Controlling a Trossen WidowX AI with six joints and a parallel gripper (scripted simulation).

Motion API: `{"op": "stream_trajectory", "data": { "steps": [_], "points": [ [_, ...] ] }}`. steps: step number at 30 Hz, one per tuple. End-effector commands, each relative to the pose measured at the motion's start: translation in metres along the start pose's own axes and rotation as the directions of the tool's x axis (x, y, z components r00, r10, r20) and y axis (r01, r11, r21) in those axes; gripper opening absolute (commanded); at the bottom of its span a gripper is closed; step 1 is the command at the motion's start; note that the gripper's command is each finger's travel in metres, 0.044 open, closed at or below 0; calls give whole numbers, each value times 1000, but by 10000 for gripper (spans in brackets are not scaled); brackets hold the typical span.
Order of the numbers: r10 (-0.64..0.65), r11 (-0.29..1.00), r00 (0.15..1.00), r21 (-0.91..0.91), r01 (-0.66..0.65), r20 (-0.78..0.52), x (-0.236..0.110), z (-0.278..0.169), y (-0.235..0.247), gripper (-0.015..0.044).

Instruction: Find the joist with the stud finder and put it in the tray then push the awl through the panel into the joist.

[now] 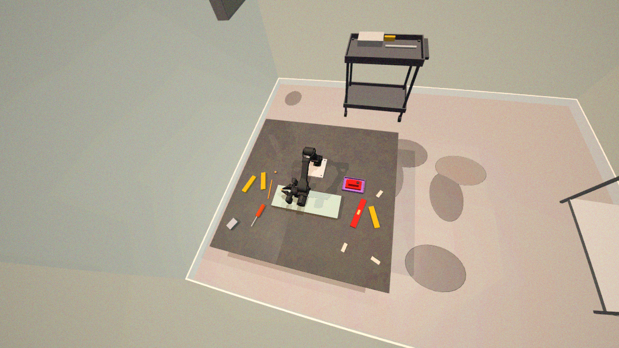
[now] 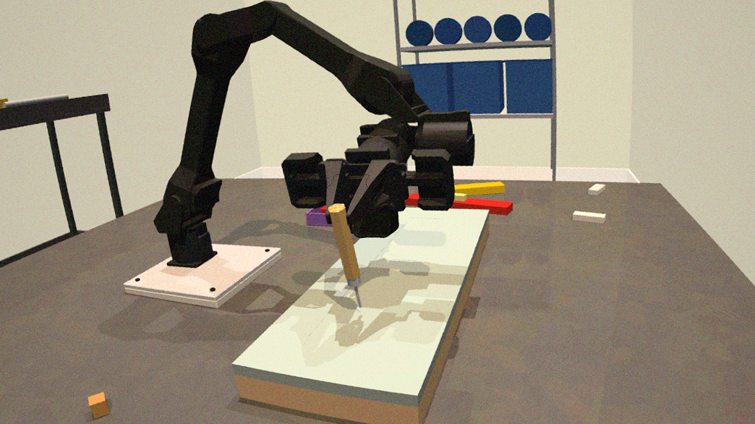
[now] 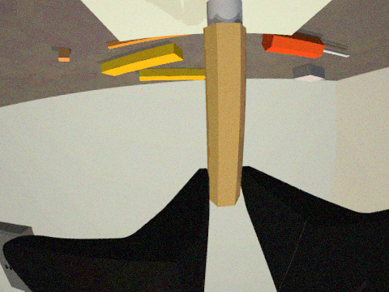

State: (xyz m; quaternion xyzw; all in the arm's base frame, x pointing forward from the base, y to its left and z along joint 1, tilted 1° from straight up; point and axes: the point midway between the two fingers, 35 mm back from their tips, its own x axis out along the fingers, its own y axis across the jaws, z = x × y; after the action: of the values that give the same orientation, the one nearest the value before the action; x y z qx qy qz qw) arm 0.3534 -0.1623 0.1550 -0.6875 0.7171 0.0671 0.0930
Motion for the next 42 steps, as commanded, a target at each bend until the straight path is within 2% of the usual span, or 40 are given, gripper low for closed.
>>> {"op": "stream_trajectory", "data": {
  "steps": [1,10,42],
  "points": [
    [3,1000,1000,-9,-3,-10,2,9,0,0],
    [3,1000,1000,-9,-3,-10,6,22,1,0],
    [3,1000,1000,-9,-3,-10,6,22,1,0]
  ]
}}
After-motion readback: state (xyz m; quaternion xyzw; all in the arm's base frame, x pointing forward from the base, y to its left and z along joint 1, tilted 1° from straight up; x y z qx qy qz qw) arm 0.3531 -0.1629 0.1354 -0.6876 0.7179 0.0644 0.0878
